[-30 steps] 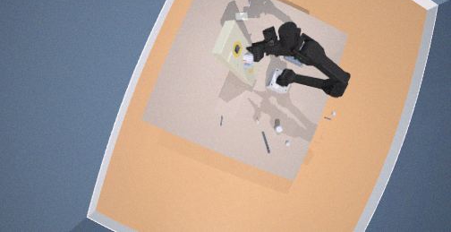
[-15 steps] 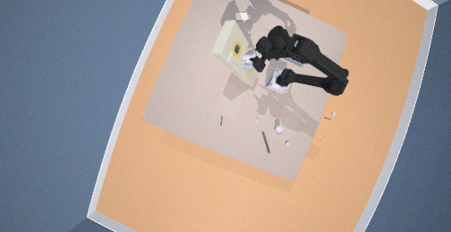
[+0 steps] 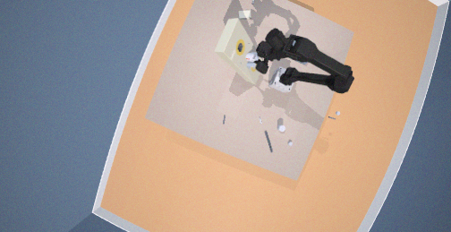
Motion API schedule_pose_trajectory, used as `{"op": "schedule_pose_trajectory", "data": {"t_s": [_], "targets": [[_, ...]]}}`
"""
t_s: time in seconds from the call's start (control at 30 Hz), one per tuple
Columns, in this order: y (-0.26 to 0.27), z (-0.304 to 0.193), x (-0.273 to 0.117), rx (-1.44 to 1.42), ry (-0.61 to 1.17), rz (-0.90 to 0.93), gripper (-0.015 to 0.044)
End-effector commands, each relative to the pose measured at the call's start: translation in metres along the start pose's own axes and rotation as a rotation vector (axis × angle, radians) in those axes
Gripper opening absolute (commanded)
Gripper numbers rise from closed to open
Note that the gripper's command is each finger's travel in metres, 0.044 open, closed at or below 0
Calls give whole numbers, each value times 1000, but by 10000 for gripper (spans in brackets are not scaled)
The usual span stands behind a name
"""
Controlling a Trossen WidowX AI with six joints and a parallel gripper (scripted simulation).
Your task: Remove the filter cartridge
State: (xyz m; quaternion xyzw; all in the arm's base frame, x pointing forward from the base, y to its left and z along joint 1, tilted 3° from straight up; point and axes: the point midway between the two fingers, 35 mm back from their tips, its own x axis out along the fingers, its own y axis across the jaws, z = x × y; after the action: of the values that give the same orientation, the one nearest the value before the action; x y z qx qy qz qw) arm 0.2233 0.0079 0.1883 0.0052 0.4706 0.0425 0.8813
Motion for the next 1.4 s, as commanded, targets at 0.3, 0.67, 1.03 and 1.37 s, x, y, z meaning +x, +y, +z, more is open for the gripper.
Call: {"op": "schedule_pose_trajectory", "data": {"t_s": [0.3, 0.67, 1.03, 1.37], "targets": [[-1, -1, 23, -6, 6, -6, 305], [-1, -2, 40, -6, 5, -6, 305], [0, -1, 37, -10, 2, 0, 212], [0, 3, 35, -10, 2, 0, 28]]}}
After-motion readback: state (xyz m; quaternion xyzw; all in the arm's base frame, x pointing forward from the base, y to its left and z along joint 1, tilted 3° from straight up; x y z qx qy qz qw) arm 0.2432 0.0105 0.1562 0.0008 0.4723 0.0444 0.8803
